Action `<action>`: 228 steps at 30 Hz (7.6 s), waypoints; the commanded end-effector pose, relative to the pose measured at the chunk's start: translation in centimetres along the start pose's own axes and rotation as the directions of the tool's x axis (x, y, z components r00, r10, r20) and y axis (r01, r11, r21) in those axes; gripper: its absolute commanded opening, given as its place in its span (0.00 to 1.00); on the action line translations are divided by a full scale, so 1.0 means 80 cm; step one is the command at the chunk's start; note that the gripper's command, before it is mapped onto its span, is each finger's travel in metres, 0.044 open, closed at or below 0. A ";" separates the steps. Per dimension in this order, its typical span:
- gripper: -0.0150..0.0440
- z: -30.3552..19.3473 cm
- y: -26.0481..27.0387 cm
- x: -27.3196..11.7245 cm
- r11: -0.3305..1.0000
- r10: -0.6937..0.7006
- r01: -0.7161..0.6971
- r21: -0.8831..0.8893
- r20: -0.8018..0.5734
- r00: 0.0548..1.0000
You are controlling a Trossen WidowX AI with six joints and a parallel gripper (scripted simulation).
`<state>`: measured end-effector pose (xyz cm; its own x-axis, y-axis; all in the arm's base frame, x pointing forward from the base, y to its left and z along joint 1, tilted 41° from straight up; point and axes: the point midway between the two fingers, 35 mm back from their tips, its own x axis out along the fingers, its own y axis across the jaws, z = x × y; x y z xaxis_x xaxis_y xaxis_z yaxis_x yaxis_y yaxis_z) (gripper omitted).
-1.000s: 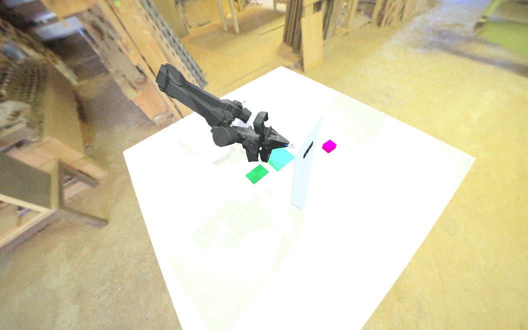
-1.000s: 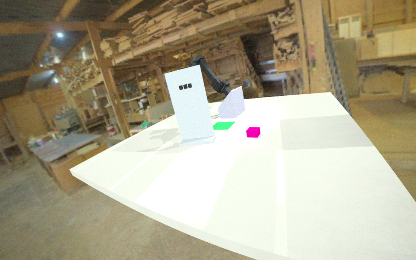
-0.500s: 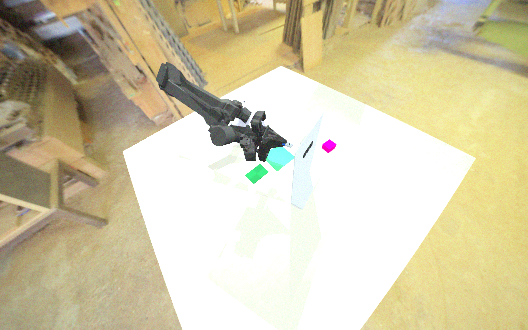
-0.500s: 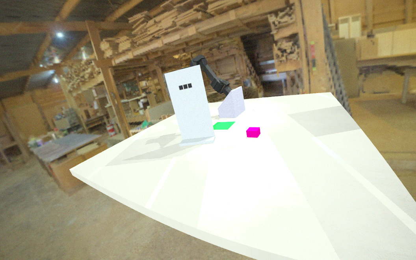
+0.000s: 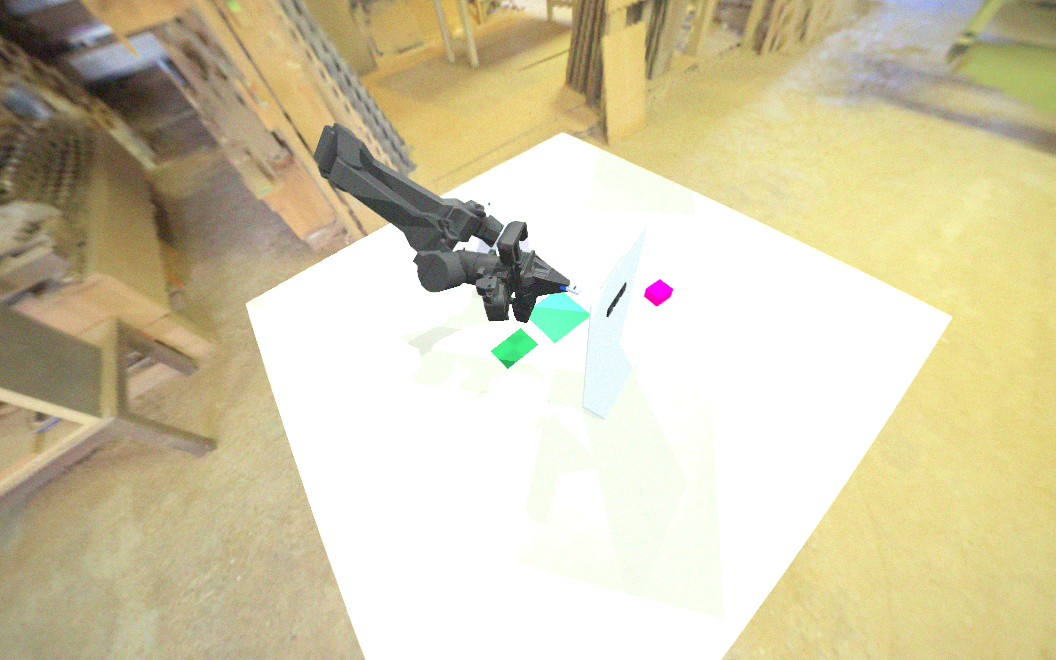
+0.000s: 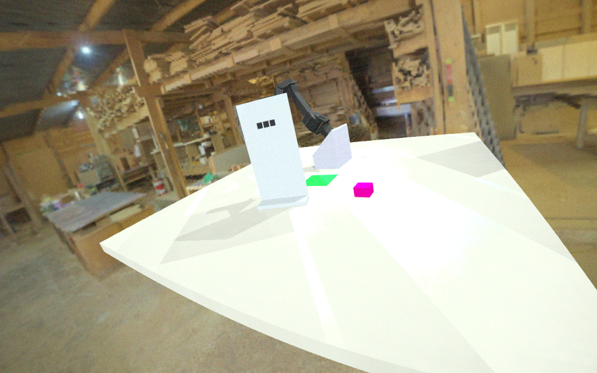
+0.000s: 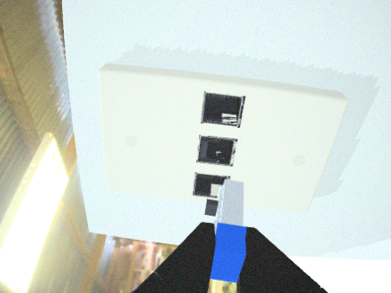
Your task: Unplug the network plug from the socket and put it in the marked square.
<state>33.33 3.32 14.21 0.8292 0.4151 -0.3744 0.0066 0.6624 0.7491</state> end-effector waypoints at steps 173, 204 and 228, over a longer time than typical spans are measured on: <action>0.52 -0.148 -0.268 -0.059 0.571 -0.821 0.772 -0.279 -0.195 0.536; 0.52 -0.144 -0.245 -0.073 0.572 -0.820 0.771 -0.280 -0.197 0.537; 0.52 -0.141 -0.212 -0.069 0.574 -0.819 0.770 -0.279 -0.201 0.537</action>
<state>22.12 -3.42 -3.09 0.3256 -0.1903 -0.9262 0.4824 0.8759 -0.0104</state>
